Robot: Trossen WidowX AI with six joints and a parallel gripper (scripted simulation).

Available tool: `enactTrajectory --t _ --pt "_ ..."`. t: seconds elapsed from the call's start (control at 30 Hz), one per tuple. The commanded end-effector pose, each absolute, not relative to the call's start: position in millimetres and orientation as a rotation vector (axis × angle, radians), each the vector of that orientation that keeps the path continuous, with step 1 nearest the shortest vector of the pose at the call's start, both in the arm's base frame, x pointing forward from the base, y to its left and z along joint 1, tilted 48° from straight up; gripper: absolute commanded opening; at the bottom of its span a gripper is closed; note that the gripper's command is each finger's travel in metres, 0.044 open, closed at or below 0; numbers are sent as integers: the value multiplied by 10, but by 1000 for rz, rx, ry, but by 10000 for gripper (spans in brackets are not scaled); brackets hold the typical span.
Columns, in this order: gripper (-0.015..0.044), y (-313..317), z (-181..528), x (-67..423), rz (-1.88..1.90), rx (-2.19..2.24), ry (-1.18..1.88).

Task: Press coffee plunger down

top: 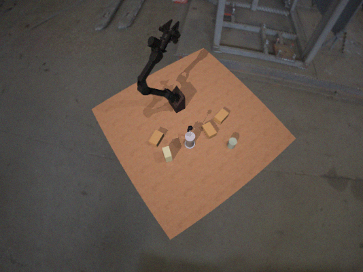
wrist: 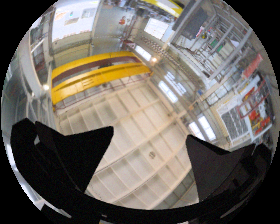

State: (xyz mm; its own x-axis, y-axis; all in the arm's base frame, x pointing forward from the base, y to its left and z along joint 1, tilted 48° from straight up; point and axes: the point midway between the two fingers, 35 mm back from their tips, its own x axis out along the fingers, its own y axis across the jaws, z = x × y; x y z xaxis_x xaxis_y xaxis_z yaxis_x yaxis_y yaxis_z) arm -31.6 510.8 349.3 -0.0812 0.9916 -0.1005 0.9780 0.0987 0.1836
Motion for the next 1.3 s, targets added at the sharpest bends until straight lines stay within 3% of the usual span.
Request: enactTrajectory --t 0.0,0.27,0.63,0.97,1.27 --pt "426 5107 3484 -289 107 1984 2156" --pt "440 4910 3140 654 274 1911 1605" --pt "440 4041 2642 2051 222 1416 847" --pt "440 2982 2366 2820 -8 796 476" --pt "440 1940 2257 3152 -280 160 345"
